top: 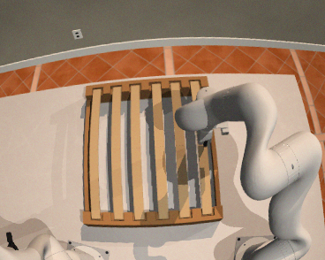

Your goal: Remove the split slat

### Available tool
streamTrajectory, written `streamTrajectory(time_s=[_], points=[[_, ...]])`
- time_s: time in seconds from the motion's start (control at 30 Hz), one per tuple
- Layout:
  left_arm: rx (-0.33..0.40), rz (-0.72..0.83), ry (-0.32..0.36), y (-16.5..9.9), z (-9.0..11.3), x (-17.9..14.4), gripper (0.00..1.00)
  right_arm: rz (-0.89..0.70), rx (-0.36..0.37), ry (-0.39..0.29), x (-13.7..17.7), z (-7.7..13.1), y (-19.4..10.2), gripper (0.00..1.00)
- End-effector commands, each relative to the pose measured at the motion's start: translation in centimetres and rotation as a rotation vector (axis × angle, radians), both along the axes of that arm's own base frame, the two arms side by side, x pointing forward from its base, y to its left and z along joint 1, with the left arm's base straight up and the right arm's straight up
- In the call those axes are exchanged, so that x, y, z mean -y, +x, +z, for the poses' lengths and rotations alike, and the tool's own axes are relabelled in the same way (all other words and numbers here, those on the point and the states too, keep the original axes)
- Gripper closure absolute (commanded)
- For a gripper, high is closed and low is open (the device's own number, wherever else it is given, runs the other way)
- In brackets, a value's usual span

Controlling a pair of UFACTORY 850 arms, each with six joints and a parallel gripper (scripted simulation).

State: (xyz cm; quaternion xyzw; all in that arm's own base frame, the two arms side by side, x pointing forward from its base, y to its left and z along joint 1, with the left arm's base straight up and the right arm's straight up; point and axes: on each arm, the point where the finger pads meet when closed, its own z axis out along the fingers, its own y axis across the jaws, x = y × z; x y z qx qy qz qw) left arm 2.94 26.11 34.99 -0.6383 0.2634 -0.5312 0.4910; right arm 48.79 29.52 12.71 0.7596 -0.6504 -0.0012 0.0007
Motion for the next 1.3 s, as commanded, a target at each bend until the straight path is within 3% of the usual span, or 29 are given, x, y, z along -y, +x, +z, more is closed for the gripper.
streamTrajectory(time_s=[0.0,1.27], points=[[0.0,0.0,0.001,-0.02,0.03,-0.02,0.0,0.0,0.002,0.001,-0.06,0.07,0.09,1.0],[0.0,0.0,0.001,-0.02,0.03,-0.02,0.0,0.0,0.002,0.001,0.01,-0.32,0.1,1.0]])
